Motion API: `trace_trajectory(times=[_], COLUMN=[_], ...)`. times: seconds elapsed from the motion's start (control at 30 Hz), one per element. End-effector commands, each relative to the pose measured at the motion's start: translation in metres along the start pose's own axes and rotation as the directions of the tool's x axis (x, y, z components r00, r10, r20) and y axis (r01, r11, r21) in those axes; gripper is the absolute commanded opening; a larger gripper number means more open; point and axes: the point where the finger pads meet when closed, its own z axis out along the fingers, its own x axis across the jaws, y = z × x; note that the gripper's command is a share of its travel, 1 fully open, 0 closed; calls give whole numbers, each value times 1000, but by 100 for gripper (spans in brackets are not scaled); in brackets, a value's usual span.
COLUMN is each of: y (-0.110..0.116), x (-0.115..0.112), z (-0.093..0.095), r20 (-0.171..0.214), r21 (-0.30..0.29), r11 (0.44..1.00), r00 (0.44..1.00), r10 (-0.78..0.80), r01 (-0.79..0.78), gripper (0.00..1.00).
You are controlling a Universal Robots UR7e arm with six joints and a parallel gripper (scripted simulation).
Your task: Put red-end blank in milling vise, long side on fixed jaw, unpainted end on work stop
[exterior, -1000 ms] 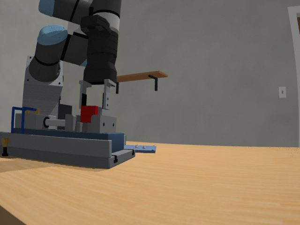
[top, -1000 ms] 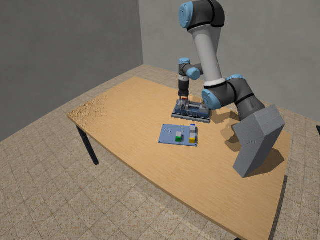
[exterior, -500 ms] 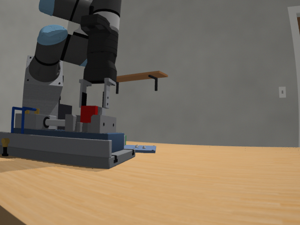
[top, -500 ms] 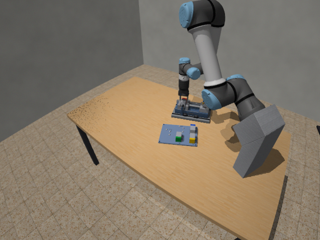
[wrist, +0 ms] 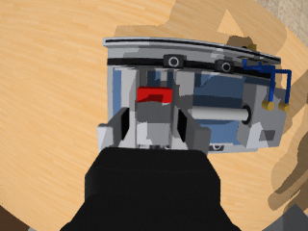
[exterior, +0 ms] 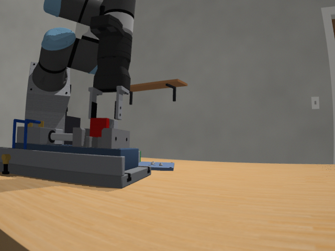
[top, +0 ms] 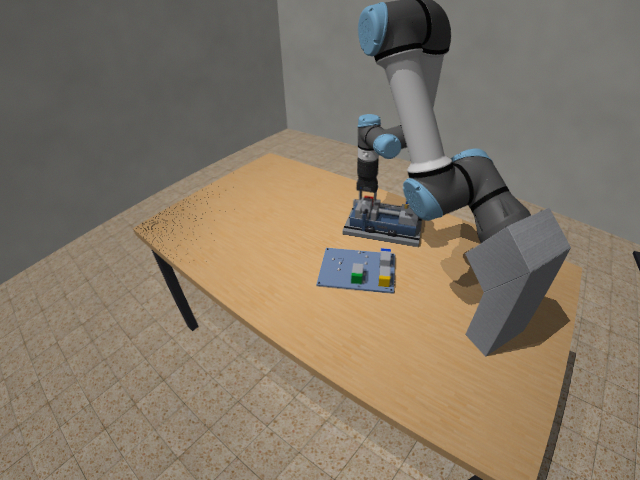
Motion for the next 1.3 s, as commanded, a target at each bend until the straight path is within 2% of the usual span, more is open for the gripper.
trace_trajectory(times=[0.0, 0.87, 1.03, 1.27], y=[0, 0, 0, 0], x=[0, 0, 0, 0], z=[-2, -6, -66, -66], r20=[1, 1, 1, 1], r21=[1, 1, 1, 1], r11=[1000, 1000, 1000, 1000], r00=[1000, 1000, 1000, 1000], r10=[0, 0, 0, 0], r01=[0, 0, 0, 0], gripper=[100, 100, 100, 100])
